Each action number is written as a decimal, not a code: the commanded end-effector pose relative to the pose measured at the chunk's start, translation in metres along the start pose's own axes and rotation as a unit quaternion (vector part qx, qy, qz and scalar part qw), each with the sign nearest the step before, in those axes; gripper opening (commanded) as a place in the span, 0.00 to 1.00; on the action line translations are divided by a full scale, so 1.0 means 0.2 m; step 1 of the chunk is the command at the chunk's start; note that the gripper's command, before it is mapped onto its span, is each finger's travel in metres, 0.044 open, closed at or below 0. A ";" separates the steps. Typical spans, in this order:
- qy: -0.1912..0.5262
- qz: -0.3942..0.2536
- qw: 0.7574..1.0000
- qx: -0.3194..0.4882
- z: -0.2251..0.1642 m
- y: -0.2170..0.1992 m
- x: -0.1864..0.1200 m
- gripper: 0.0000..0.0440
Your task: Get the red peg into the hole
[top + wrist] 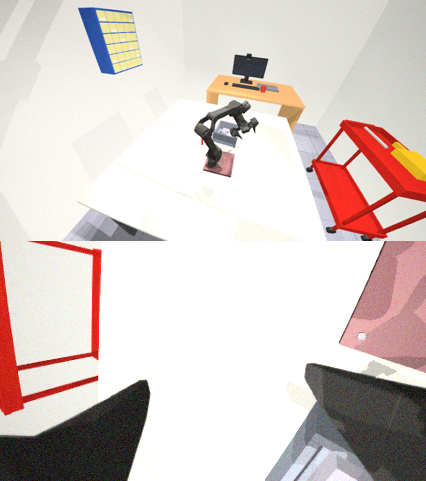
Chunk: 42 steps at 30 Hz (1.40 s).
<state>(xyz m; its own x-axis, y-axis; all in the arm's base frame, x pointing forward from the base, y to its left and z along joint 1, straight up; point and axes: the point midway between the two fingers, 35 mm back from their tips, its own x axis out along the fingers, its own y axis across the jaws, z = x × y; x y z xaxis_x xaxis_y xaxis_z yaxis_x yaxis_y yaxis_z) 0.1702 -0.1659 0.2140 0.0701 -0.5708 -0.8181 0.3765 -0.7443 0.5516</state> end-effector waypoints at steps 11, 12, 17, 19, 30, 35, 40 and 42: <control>0.076 -0.010 0.972 -0.223 -0.29 -0.17 -0.12 1.00; 0.082 -0.011 0.967 -0.239 -0.31 -0.19 -0.13 1.00; 0.108 -0.014 0.942 -0.318 -0.40 -0.28 -0.19 1.00; 0.118 -0.015 0.929 -0.349 -0.43 -0.32 -0.21 1.00; 0.170 -0.027 0.842 -0.511 -0.56 -0.58 -0.32 1.00; 0.189 -0.035 0.792 -0.579 -0.59 -0.72 -0.36 1.00; 0.206 -0.046 0.737 -0.642 -0.60 -0.88 -0.40 1.00; 0.213 -0.052 0.713 -0.666 -0.60 -0.94 -0.41 1.00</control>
<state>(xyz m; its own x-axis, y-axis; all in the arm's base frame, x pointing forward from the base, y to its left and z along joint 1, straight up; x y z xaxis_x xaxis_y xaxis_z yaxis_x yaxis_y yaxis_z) 0.2136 0.0503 0.1678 0.1847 -0.1868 -0.9649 0.9457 0.3009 0.1228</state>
